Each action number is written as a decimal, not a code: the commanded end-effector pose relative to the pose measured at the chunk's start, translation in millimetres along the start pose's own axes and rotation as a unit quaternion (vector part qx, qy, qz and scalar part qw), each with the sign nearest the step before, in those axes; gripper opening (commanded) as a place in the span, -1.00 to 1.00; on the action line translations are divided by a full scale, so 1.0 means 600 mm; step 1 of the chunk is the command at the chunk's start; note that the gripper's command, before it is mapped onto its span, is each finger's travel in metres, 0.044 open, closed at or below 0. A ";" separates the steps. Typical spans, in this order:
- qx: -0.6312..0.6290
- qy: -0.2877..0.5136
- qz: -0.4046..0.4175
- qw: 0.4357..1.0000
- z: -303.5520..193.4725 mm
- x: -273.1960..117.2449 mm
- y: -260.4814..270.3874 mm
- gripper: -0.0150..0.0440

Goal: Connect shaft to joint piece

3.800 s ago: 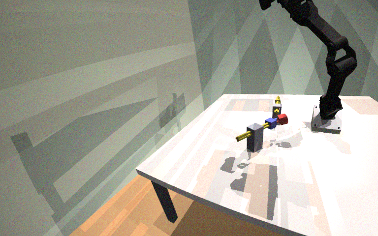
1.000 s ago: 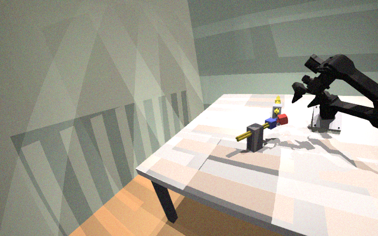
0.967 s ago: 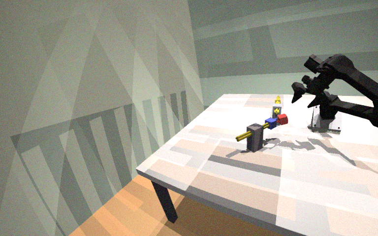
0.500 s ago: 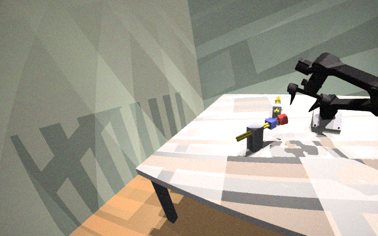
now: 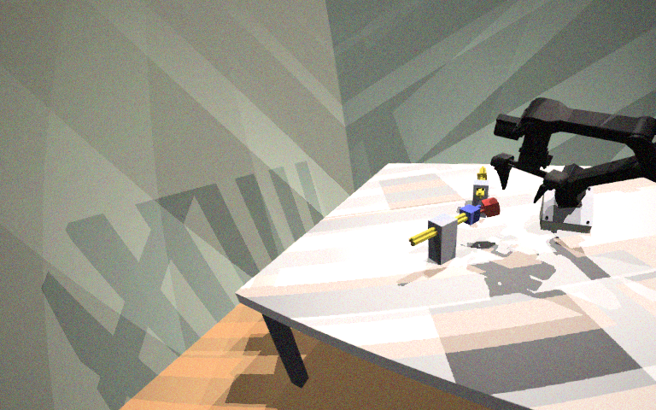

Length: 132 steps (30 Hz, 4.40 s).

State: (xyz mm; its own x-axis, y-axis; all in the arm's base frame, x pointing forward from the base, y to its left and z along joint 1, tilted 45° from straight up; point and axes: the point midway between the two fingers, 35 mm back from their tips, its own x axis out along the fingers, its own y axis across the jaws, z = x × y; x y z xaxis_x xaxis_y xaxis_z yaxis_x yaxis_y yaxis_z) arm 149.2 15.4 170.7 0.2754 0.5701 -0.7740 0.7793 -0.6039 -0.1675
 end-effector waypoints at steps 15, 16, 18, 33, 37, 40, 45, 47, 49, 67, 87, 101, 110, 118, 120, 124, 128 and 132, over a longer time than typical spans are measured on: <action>0.245 -0.061 -0.097 0.963 -0.003 0.043 -0.002 1.00; 0.257 -0.066 -0.101 0.959 -0.003 0.046 -0.003 1.00; 0.282 -0.076 -0.109 0.950 -0.004 0.051 -0.004 1.00; 0.362 -0.111 -0.128 0.917 -0.011 0.066 0.000 1.00; 0.362 -0.111 -0.127 0.917 -0.030 0.066 0.019 1.00; 0.361 -0.111 -0.127 0.917 -0.045 0.068 0.033 1.00; 0.361 -0.110 -0.127 0.917 -0.069 0.072 0.056 1.00; 0.361 -0.110 -0.127 0.917 -0.079 0.075 0.065 1.00; 0.361 -0.109 -0.127 0.917 -0.086 0.076 0.071 1.00; 0.361 -0.109 -0.128 0.918 -0.083 0.116 0.059 1.00; 0.361 -0.109 -0.128 0.918 -0.082 0.122 0.057 0.12; 0.361 -0.109 -0.128 0.918 -0.082 0.122 0.057 0.12; 0.361 -0.109 -0.128 0.918 -0.082 0.122 0.057 0.12; 0.361 -0.109 -0.128 0.918 -0.082 0.122 0.057 0.12; 0.361 -0.109 -0.128 0.918 -0.082 0.122 0.057 0.12; 0.361 -0.109 -0.128 0.918 -0.082 0.122 0.057 0.12; 0.361 -0.109 -0.128 0.918 -0.082 0.122 0.057 0.12; 0.361 -0.109 -0.128 0.918 -0.082 0.122 0.057 0.12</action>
State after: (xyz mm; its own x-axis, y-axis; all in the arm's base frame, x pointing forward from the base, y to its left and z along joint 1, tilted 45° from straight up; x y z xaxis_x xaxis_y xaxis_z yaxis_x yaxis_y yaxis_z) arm 223.2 63.9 138.6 -0.0480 0.6668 -0.7437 0.2103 -0.7212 -0.6601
